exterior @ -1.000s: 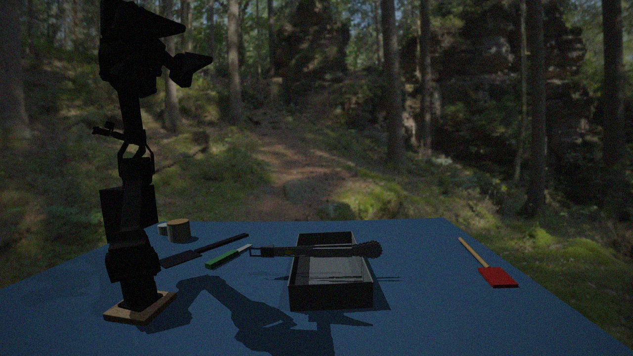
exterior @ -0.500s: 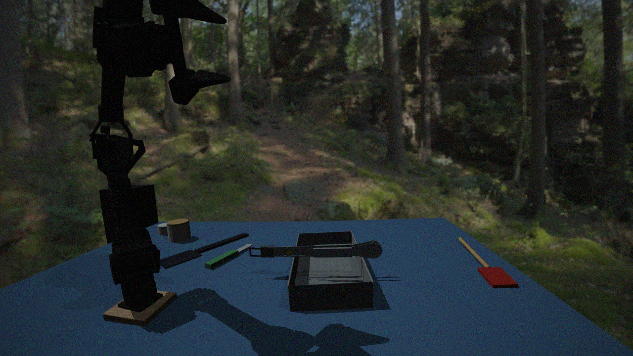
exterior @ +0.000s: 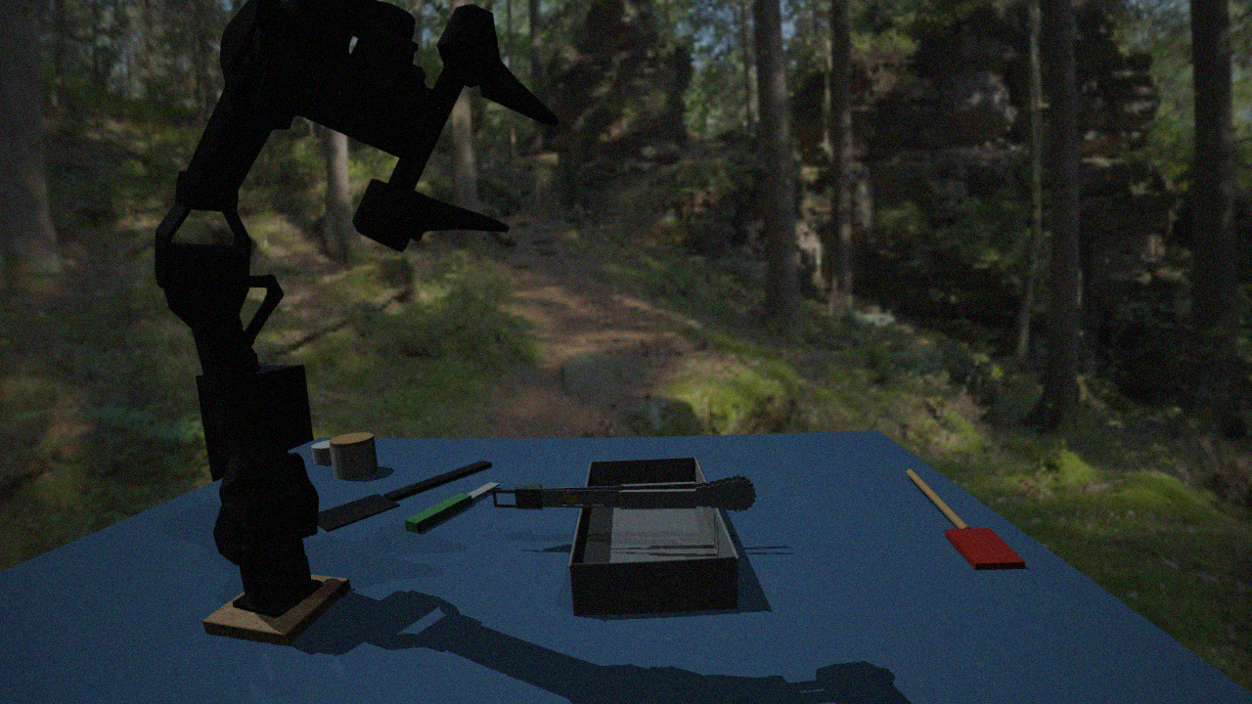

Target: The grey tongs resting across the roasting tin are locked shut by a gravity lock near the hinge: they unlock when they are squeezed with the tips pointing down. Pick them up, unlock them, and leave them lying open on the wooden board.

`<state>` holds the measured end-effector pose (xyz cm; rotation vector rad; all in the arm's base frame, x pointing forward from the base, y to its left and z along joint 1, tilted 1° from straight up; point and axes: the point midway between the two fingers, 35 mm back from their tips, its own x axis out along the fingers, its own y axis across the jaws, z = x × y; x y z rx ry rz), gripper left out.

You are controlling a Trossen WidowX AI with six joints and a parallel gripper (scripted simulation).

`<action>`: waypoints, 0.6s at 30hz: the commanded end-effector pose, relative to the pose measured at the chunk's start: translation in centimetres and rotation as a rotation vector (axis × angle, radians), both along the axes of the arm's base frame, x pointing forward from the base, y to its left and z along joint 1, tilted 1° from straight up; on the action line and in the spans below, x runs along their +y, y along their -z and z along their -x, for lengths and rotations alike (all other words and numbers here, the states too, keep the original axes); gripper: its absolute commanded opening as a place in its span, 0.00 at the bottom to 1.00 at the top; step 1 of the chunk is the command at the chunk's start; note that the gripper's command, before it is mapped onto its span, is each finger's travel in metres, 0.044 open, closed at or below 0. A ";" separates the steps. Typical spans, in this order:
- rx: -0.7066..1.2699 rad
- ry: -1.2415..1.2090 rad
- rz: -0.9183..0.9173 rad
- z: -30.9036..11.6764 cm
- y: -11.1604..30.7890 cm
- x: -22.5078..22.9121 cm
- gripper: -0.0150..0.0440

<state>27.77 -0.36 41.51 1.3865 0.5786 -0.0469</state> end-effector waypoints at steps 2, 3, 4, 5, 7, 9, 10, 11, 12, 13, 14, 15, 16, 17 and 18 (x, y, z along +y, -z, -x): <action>-0.006 -0.347 0.467 -3.5 4.1 3.0 1.00; -0.009 -0.391 0.505 -3.8 4.8 3.6 1.00; -0.017 -0.430 0.555 -4.1 5.1 3.8 1.00; -0.026 -0.482 0.616 -4.5 5.7 4.2 1.00; -0.054 -0.608 0.764 -5.3 6.8 4.9 1.00; -0.091 -0.749 0.915 -6.0 8.1 5.7 1.00; -0.111 -0.822 0.988 -6.4 8.7 6.1 1.00; -0.132 -0.896 1.061 -6.7 9.3 6.5 1.00; -0.155 -0.976 1.130 -7.0 10.1 7.0 1.00; -0.171 -1.025 1.171 -7.2 10.5 7.3 1.00; -0.189 -1.079 1.218 -7.4 11.0 7.6 1.00; -0.209 -1.134 1.264 -7.6 11.4 7.9 1.00; -0.229 -1.187 1.307 -7.8 11.8 8.2 1.00; -0.250 -1.241 1.349 -7.9 12.3 8.5 1.00; -0.271 -1.295 1.390 -8.1 12.7 8.8 1.00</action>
